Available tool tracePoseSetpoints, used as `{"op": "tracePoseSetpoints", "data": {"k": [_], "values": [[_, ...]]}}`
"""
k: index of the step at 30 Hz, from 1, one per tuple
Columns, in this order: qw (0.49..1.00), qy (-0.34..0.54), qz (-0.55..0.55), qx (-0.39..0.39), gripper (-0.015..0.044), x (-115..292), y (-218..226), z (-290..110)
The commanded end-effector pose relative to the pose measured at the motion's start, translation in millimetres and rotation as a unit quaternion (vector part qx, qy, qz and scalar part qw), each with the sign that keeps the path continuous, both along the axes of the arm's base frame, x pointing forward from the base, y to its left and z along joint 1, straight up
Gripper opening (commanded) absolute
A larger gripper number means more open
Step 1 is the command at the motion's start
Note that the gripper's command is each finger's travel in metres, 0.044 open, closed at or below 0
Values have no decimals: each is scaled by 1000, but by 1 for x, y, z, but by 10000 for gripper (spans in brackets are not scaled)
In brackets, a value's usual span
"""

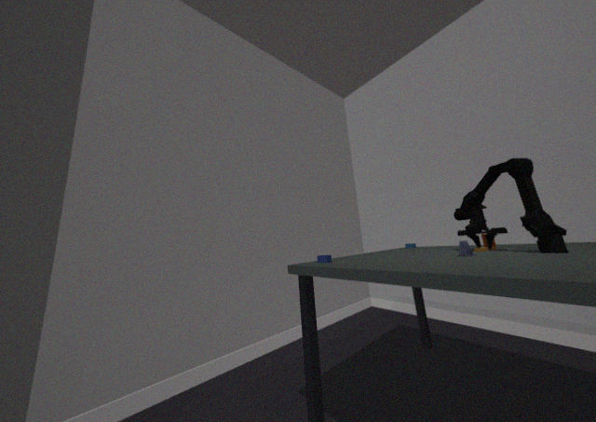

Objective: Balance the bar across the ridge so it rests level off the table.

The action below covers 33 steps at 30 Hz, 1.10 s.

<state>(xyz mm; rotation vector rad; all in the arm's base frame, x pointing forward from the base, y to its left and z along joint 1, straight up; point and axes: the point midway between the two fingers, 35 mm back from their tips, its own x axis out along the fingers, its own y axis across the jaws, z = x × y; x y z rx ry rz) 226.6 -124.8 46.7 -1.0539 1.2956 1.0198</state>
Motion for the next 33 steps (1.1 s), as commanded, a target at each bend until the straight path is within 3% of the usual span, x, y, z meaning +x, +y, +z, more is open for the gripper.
{"op": "tracePoseSetpoints", "data": {"k": [1,5,9,33], "values": [[1000,0,0,0,118,0,0,0],[1000,0,0,0,91,0,0,0],[1000,0,0,0,0,1,-1,6],[1000,0,1,-1,0,4,-3,67]]}}
